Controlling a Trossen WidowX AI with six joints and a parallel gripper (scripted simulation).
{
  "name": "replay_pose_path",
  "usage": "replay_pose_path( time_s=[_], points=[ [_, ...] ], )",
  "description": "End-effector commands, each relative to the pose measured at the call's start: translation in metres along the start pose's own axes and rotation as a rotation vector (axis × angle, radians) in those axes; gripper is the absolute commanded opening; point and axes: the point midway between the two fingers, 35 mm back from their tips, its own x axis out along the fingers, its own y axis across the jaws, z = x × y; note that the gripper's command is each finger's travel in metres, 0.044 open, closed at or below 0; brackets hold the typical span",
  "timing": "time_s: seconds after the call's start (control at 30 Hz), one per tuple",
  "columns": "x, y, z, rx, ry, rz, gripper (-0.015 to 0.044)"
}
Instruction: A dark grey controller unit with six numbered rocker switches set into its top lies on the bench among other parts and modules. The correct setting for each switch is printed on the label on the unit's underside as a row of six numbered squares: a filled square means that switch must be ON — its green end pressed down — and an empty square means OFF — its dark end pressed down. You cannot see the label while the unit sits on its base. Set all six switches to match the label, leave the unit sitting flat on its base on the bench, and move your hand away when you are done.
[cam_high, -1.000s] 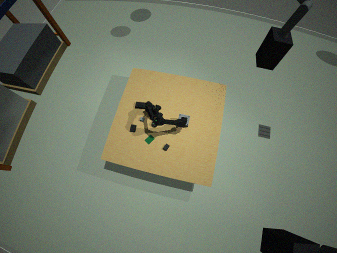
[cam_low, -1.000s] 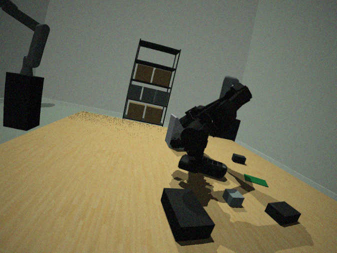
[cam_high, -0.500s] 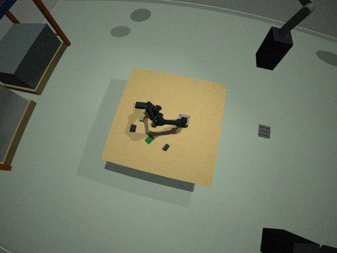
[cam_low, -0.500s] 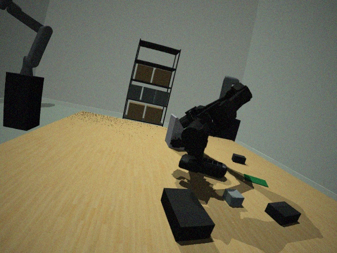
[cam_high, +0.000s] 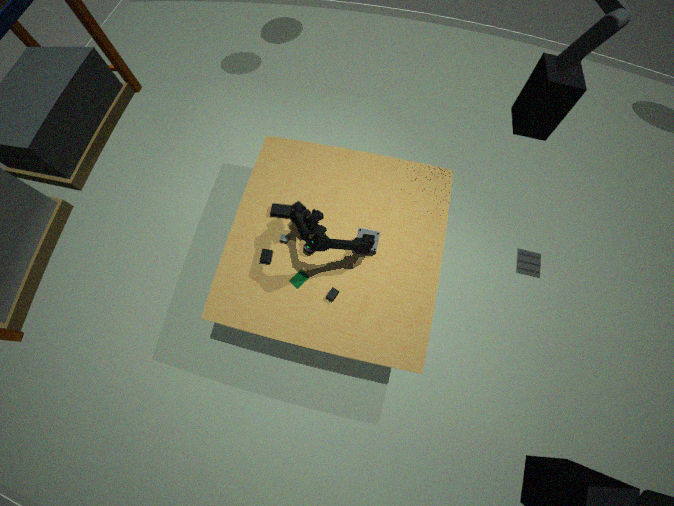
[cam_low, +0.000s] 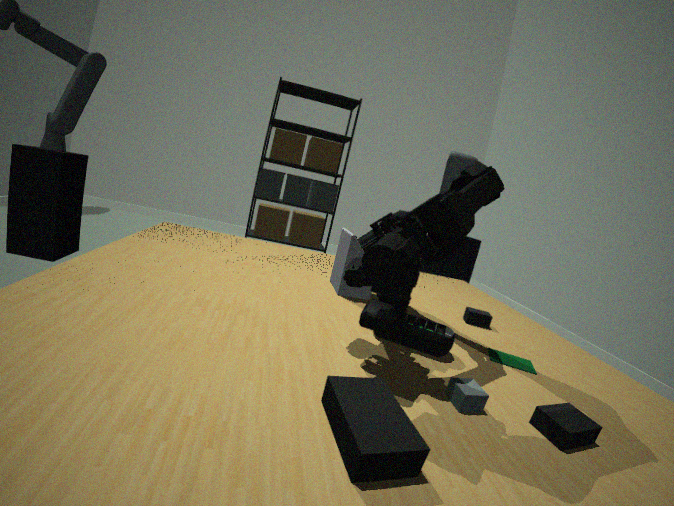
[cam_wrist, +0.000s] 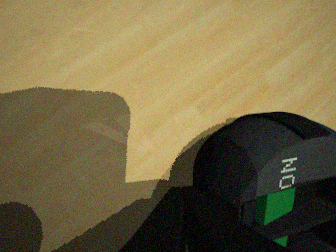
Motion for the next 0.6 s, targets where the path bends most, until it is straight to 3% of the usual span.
replay_pose_path(
  time_s=[0.0, 0.23, 0.57],
  points=[
    [-0.038, 0.003, 0.001, -0.007, 0.002, 0.019, 0.0000],
    [-0.041, 0.000, 0.001, -0.004, 0.001, 0.035, 0.0000],
    [-0.049, -0.051, 0.001, 0.039, 0.014, 0.276, 0.0000]
  ],
)
